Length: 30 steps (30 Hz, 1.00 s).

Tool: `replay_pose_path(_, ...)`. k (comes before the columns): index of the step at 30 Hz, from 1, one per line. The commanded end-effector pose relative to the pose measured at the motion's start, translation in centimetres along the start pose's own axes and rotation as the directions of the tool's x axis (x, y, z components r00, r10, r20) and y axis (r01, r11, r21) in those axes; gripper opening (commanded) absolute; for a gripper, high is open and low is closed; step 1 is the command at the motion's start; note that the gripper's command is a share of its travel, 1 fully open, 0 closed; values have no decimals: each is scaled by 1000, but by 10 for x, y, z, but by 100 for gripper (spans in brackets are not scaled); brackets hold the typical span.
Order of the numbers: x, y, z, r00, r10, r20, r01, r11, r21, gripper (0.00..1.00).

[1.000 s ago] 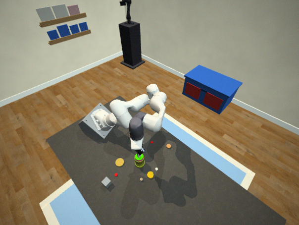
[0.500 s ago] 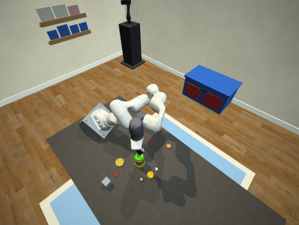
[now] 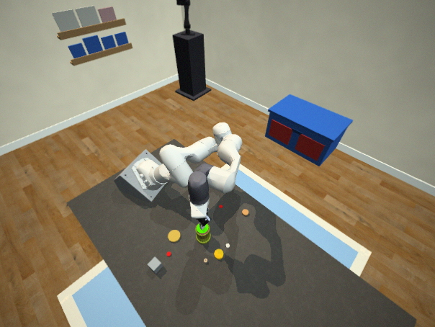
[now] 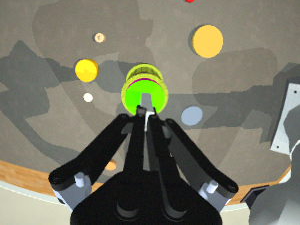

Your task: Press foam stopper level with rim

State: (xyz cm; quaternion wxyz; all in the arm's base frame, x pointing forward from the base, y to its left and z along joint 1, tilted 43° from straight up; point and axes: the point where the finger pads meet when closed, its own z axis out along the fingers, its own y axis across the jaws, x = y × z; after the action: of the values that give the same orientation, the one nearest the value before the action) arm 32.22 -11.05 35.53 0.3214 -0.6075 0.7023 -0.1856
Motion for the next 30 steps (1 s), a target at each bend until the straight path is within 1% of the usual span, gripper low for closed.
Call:
replay_pose_path(1, -1, 2, 4, 1000, 6, 4, -6, 1000, -3, 0)
replay_pose_path(30, -4, 5, 18, 1000, 6, 4, -6, 1000, -3, 0)
